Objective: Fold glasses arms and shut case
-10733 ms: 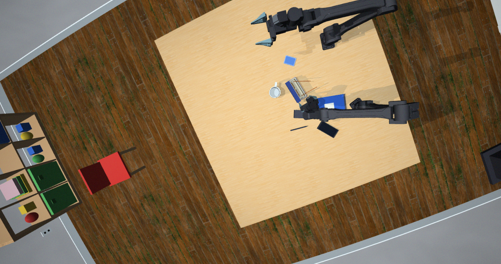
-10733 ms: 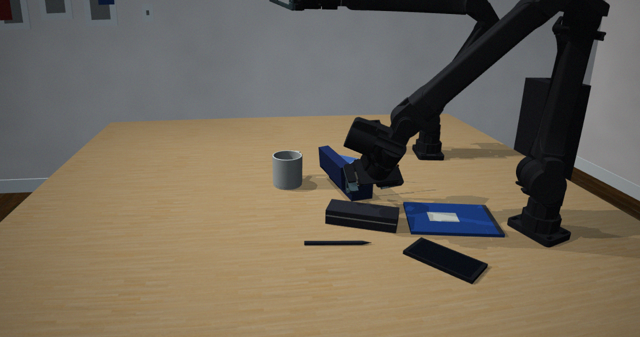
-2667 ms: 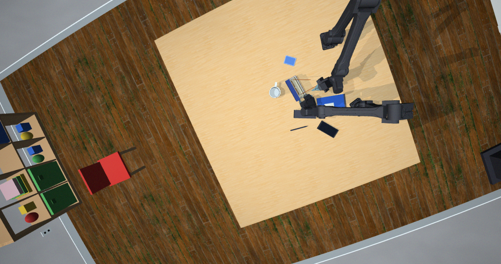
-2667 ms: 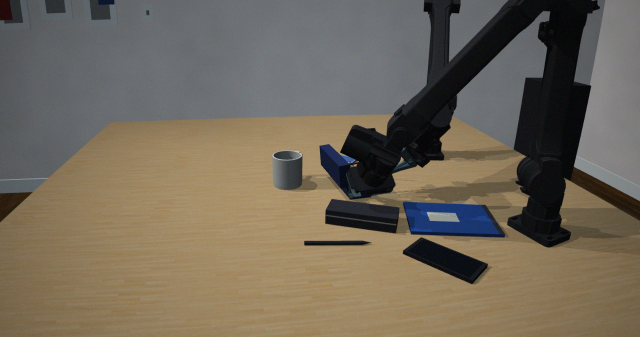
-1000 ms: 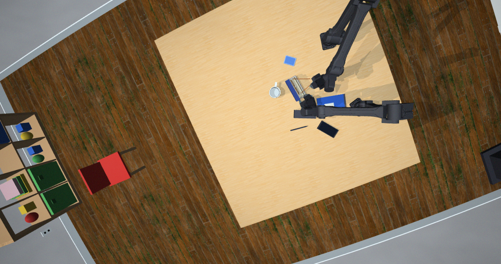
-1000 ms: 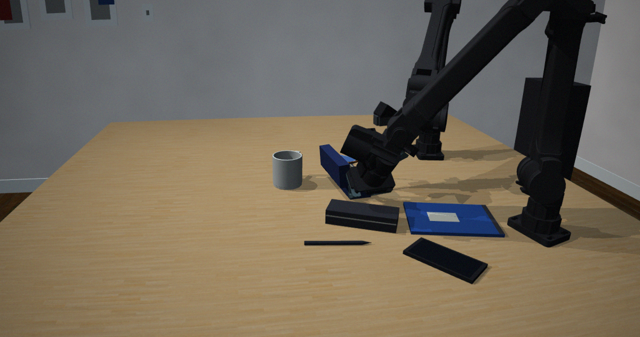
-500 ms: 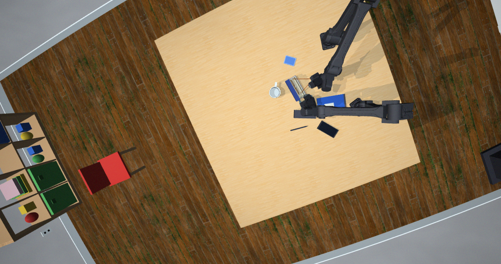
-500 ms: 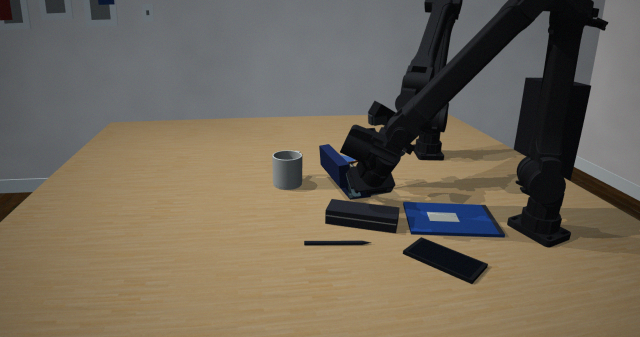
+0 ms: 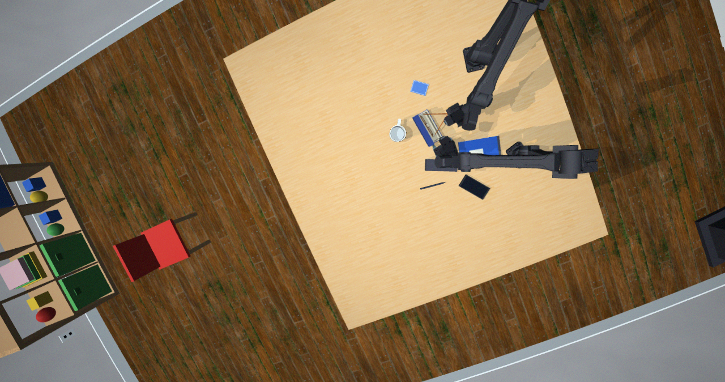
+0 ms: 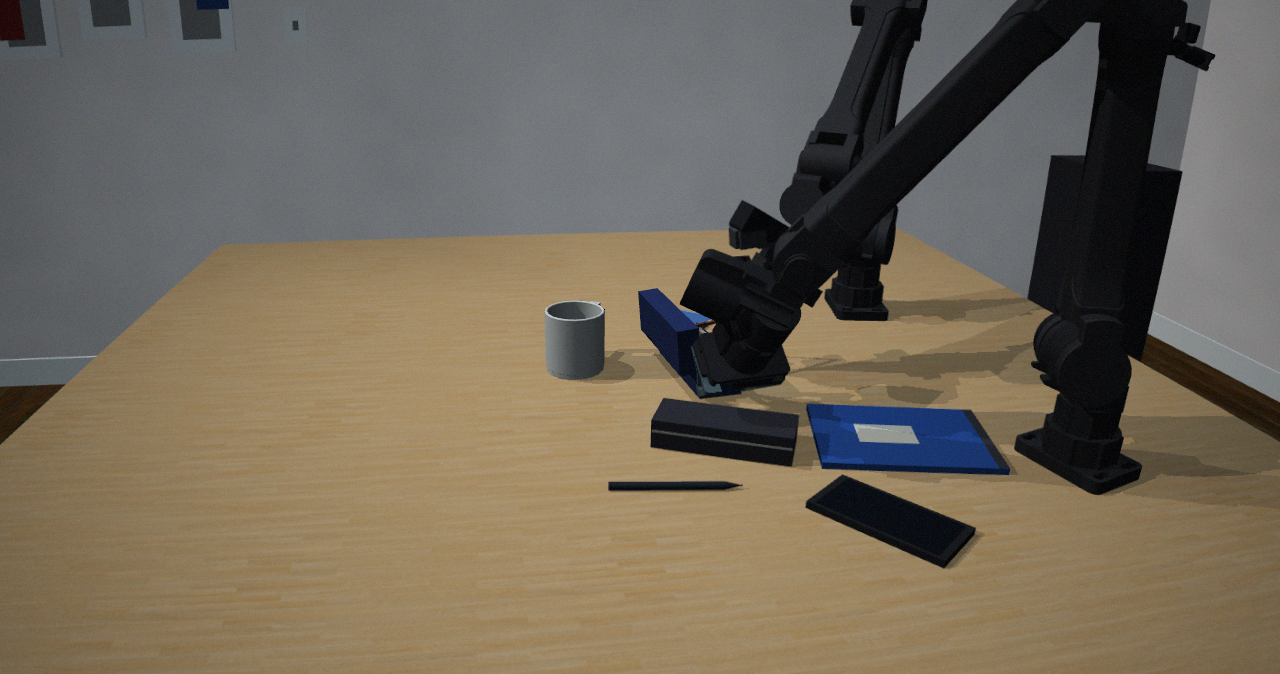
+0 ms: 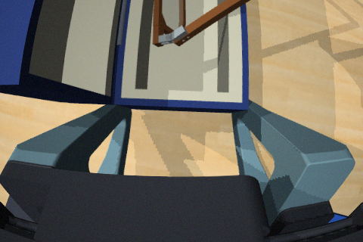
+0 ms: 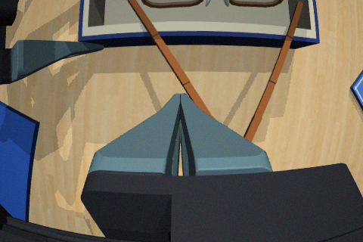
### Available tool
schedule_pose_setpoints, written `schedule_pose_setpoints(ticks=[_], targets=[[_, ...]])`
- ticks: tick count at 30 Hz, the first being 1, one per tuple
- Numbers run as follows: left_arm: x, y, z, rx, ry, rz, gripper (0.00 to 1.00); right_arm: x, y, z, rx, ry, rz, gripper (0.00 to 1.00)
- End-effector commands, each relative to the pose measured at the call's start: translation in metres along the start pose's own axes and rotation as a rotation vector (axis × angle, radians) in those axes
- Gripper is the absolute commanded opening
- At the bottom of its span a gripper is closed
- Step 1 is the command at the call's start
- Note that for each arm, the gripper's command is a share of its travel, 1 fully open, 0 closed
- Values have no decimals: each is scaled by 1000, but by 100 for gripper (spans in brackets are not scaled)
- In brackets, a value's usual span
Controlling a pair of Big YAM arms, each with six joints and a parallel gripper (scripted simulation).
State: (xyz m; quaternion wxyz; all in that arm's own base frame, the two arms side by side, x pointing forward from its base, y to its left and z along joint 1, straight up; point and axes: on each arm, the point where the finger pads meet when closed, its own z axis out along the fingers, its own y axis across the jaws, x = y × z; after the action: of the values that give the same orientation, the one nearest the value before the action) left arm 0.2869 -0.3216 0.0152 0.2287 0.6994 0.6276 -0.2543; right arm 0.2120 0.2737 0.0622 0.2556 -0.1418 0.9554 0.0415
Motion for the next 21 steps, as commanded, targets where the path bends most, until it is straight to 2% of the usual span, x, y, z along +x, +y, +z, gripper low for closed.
schedule_pose_setpoints(ticks=[1,13,14,15,18,21], targets=[[-24,32,-8,-56,-37,26,57,-11,-4,-2,-10,-23,2,0],[-24,32,-8,-56,-37,26,57,-14,-13,-1,-11,-24,1,0],[-24,32,-8,-56,-37,26,57,-29,-6,-6,-24,-47,10,0],[-24,32,-8,-56,-37,26,57,-31,-5,-7,-31,-50,13,0],[-24,32,-8,-56,-37,26,57,-13,-19,1,-9,-21,-1,0],[-24,32,-8,-56,-37,26,57,-21,-18,-1,-16,-33,4,0]])
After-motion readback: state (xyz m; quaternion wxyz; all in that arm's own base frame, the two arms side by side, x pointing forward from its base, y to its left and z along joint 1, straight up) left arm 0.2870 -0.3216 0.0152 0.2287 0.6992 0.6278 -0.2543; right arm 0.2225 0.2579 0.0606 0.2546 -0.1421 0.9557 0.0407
